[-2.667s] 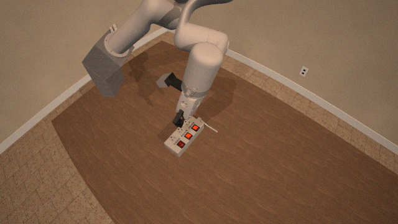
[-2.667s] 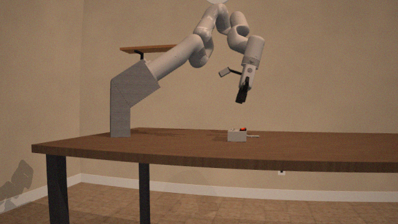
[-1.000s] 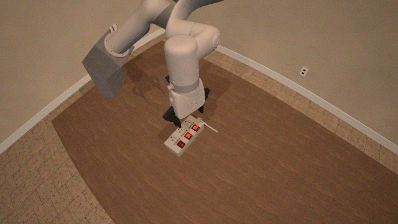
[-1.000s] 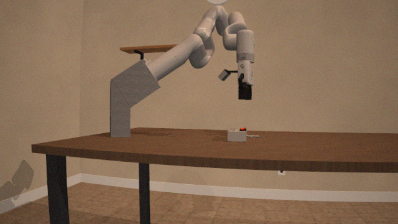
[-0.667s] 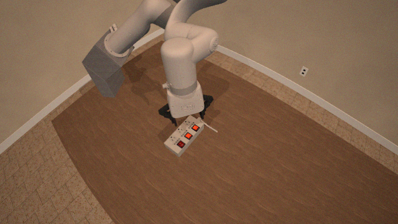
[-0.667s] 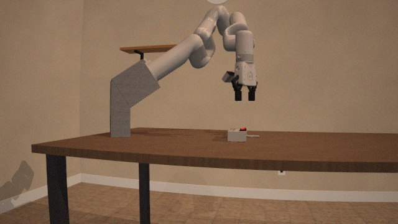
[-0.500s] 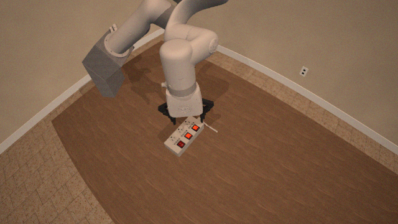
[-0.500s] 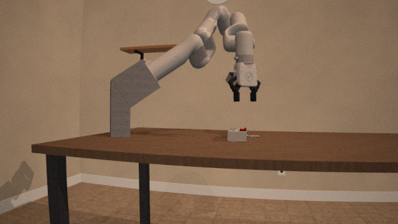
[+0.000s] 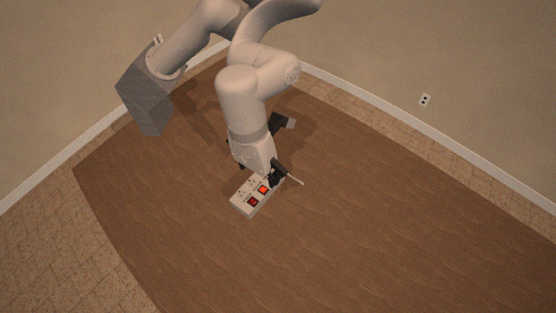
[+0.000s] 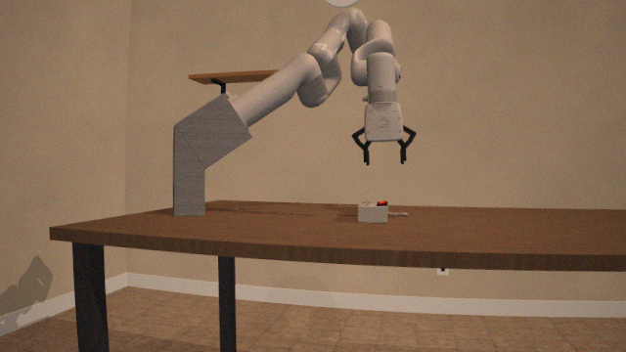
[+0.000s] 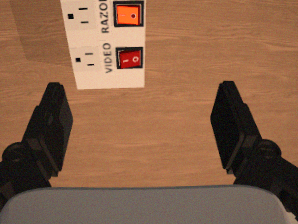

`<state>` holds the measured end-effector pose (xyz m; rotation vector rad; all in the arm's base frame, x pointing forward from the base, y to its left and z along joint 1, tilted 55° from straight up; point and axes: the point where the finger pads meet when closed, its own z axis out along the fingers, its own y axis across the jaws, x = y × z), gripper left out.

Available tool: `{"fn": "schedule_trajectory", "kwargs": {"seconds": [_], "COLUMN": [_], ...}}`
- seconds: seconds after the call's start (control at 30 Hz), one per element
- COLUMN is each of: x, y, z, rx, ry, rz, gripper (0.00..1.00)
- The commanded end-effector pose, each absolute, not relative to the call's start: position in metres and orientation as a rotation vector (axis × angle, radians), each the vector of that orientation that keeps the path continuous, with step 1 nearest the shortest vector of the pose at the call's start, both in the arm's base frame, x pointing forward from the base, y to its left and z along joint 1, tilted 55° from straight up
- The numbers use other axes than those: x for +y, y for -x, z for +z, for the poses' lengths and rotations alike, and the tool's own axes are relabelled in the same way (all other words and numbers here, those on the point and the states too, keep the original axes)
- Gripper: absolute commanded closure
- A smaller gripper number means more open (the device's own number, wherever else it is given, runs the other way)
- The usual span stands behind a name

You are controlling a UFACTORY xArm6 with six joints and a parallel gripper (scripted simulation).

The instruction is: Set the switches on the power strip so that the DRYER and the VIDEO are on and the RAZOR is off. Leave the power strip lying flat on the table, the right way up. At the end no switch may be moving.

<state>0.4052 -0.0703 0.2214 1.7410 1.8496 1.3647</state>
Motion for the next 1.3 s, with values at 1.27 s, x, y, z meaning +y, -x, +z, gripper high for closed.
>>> {"fn": "schedule_trajectory", "kwargs": {"seconds": [1.27], "x": [-0.083], "y": [-0.431], "z": [0.177], "rx": [-0.844], "ry": [-3.398], "rz": [1.49], "gripper": [0.0]}}
